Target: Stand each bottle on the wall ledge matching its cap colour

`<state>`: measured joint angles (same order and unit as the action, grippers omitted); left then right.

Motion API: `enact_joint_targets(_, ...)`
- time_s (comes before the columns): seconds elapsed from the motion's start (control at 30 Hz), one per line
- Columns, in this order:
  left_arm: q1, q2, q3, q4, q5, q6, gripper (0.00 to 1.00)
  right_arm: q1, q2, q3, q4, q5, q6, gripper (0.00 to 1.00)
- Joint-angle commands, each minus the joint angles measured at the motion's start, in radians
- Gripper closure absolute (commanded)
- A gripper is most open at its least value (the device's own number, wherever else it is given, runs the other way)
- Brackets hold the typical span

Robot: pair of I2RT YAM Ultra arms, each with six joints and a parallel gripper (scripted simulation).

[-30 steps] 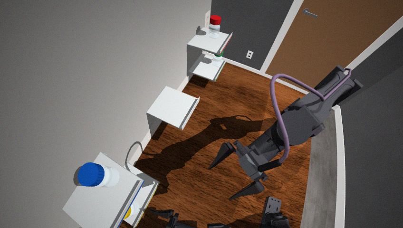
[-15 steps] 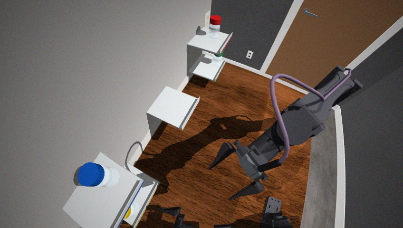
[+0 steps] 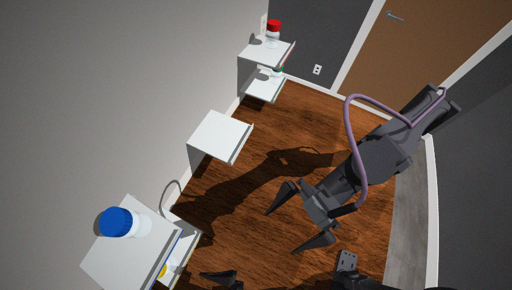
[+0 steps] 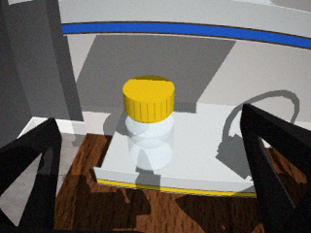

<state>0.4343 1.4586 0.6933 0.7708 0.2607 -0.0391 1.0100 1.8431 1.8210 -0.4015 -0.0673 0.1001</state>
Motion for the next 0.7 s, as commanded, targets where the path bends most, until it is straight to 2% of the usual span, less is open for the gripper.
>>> enact_joint_targets(0.0, 0.015, -0.034, 0.032, -0.108, -0.014, -0.007, 0.0, -0.008, -0.003, -0.006, 0.018, 0.012, 0.005, 0.12)
enact_joint_targets(0.17, 0.016, -0.067, 0.061, -0.139, -0.015, -0.003, 0.0, -0.008, -0.003, -0.006, 0.018, 0.012, 0.005, 0.12)
enact_joint_targets(0.67, 0.01, -0.058, 0.054, -0.142, -0.007, -0.001, 0.0, -0.008, -0.003, -0.006, 0.018, 0.012, 0.005, 0.12)
